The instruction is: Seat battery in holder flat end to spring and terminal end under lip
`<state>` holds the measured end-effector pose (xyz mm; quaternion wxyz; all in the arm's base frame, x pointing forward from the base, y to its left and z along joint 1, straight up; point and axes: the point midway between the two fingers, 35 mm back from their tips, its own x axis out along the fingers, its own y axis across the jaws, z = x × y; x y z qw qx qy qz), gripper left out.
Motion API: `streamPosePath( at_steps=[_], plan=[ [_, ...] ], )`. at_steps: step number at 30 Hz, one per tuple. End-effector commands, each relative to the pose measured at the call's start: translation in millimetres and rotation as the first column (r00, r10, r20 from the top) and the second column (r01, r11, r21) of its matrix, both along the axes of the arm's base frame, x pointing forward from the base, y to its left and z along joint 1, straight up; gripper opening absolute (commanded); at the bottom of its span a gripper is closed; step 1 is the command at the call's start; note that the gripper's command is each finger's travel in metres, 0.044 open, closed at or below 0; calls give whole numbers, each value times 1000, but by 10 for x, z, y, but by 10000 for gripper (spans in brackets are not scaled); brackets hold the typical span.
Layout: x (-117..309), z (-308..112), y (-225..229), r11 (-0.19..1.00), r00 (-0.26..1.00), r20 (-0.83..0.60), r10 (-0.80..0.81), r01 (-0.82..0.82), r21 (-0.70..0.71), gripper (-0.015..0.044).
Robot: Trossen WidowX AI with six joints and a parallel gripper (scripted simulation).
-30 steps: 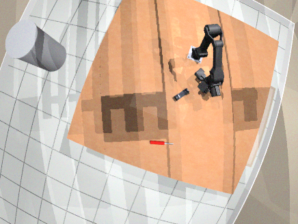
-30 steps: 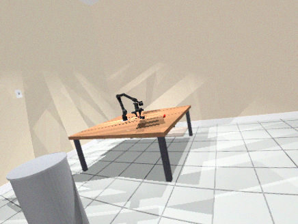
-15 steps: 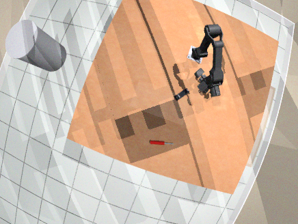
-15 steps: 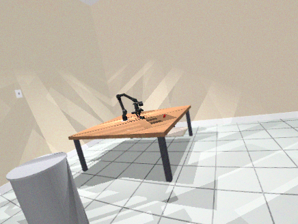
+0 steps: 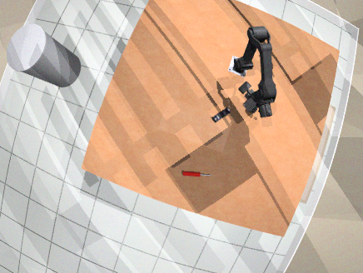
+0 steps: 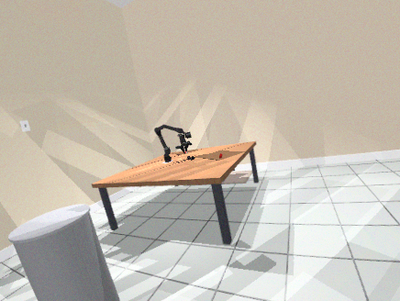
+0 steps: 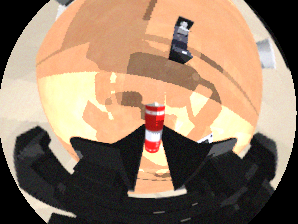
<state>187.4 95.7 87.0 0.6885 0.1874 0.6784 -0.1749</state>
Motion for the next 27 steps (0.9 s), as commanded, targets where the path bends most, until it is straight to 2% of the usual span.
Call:
streamPosePath(
  at_steps=[1,7,13,20,27],
  plan=[
    [59,41,-41,995,995,5,97,-97,-5,75],
    [170,75,-104,939,939,7,343,-342,-13,75],
    [279,108,-175,824,825,7,566,-566,-21,75],
    [402,143,-267,628,628,3,778,-778,-29,75],
    [522,175,-370,378,378,-4,926,-925,-36,75]
  ],
)
